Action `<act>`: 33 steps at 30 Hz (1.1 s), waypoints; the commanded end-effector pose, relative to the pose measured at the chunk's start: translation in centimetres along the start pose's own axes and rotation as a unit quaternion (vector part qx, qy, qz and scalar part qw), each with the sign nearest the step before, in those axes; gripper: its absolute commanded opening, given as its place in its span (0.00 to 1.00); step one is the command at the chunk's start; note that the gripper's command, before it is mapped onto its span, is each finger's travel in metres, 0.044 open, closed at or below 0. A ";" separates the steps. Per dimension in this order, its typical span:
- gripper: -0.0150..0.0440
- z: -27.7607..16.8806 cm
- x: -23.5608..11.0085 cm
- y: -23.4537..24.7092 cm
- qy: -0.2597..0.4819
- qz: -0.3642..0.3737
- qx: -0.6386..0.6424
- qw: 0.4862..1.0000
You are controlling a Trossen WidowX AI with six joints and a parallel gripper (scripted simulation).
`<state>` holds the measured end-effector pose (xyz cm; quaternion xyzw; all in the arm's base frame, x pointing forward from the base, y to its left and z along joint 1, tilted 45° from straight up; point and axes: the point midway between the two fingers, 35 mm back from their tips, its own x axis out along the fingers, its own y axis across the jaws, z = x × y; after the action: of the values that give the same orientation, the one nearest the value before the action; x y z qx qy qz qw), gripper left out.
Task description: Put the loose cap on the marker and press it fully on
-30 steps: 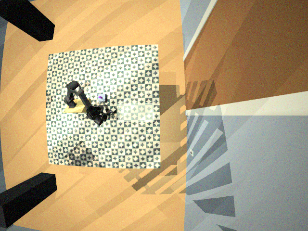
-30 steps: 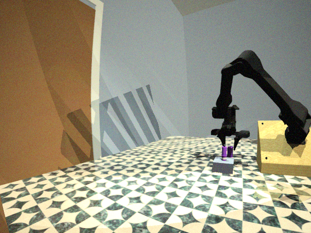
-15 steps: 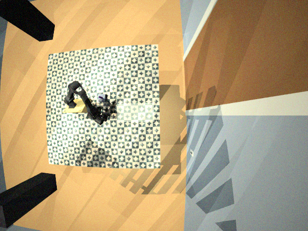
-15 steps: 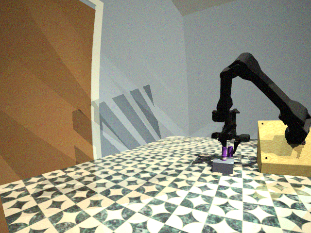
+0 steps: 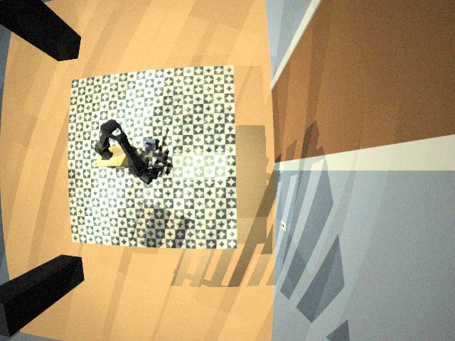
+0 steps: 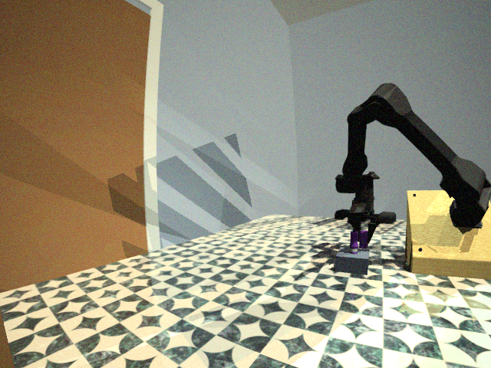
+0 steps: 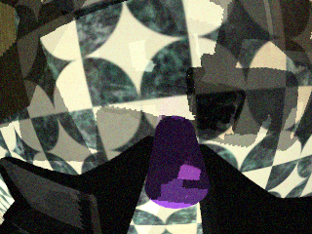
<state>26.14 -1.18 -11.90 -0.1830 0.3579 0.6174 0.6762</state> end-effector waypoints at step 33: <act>0.25 3.9 -7.6 -0.4 0.004 -0.005 -0.001 1.000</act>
<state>27.03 -4.36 -5.45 -0.1847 0.3602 0.6166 0.6752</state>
